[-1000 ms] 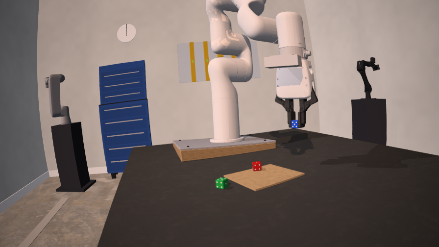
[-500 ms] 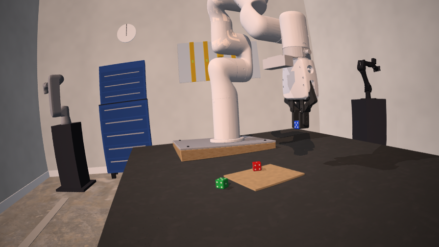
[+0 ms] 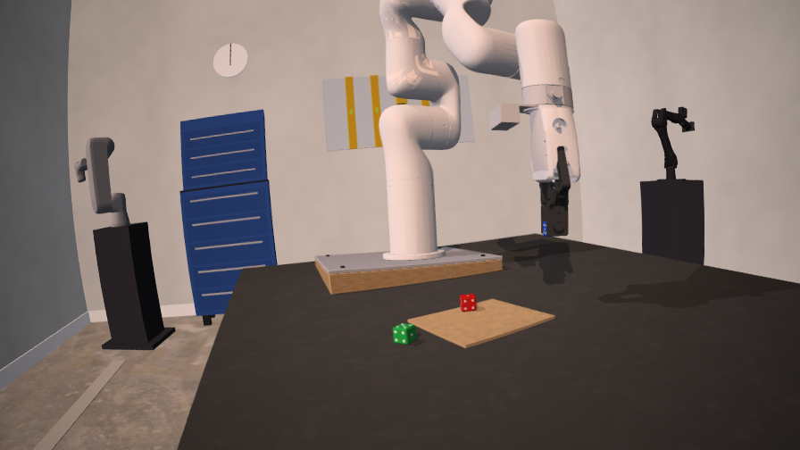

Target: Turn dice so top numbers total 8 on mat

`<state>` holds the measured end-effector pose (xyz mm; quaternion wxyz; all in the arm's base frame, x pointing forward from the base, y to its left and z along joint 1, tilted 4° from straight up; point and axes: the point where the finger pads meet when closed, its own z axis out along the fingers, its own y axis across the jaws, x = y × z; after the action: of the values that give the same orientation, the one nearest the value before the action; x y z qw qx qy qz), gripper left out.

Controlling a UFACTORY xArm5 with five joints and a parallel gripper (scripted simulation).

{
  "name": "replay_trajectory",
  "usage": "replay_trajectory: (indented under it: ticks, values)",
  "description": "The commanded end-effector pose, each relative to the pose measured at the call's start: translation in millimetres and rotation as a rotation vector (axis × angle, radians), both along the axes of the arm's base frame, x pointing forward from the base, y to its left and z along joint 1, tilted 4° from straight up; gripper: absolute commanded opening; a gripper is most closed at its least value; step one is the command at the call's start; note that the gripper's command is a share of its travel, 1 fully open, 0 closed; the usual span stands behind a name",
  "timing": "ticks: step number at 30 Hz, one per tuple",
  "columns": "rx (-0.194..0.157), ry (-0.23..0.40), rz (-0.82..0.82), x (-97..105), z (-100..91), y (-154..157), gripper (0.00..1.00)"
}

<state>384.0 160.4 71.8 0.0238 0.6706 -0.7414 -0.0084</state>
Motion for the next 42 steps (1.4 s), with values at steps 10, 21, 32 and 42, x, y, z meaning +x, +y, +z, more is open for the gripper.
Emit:
replay_trajectory:
  ticks: [10, 21, 32, 42]
  values:
    - [-0.02, -0.011, -0.46, 12, -1.5, 7, 0.15]
    - [-0.033, -0.017, -0.749, 19, -3.6, 12, 0.15]
    - [-0.044, -0.022, -0.992, 24, -5.4, 15, 0.15]
    - [-0.047, -0.023, -1.046, 25, -5.9, 16, 0.15]
